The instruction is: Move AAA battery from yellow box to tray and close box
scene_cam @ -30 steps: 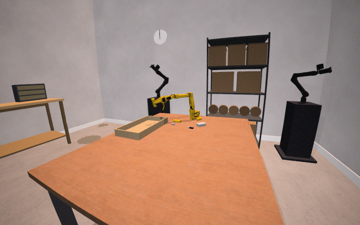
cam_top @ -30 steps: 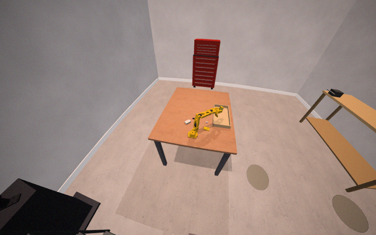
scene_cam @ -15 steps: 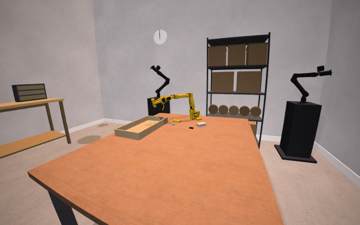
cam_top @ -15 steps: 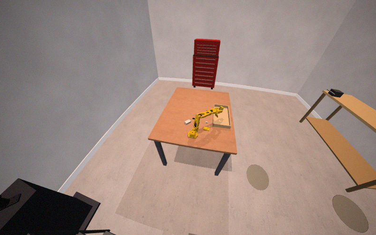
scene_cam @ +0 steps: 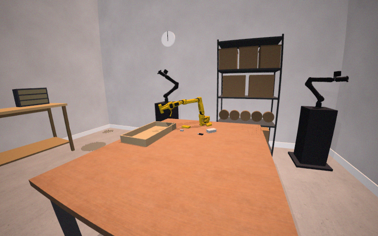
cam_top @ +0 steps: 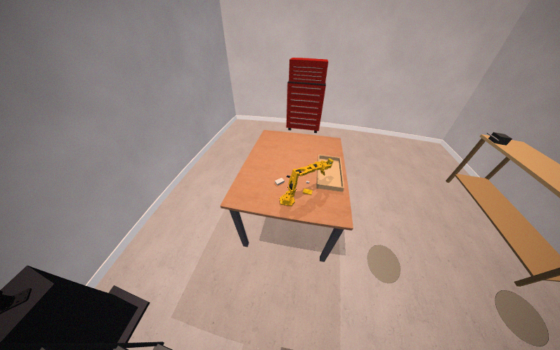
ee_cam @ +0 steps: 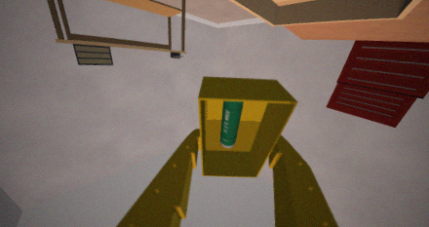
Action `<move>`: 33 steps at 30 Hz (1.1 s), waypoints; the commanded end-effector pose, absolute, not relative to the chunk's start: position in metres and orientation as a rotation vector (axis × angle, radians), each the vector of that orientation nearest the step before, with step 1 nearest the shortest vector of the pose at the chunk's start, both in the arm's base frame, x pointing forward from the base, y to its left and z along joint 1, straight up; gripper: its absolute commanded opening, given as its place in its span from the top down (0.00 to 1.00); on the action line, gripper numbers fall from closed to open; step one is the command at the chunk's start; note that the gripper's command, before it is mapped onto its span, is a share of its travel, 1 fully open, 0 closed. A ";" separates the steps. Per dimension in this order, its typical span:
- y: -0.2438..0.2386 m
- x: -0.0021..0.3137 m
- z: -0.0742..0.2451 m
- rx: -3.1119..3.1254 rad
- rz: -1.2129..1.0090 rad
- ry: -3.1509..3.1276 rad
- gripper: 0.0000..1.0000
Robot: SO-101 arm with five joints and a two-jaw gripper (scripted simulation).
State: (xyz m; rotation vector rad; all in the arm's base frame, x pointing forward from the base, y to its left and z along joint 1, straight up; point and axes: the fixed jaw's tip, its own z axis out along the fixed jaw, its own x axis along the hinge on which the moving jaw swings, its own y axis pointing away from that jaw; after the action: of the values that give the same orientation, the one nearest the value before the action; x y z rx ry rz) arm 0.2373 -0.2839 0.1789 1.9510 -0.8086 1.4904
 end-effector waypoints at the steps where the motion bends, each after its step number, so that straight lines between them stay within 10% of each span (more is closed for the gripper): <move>1: -0.286 0.237 0.193 1.890 1.537 -0.787 0.78; 33: -0.292 0.248 0.160 1.896 1.557 -0.799 0.78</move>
State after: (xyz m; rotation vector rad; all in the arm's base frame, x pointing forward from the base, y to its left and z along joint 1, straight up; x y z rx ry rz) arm 0.2455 -0.2933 0.1486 1.9424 -0.8115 1.5005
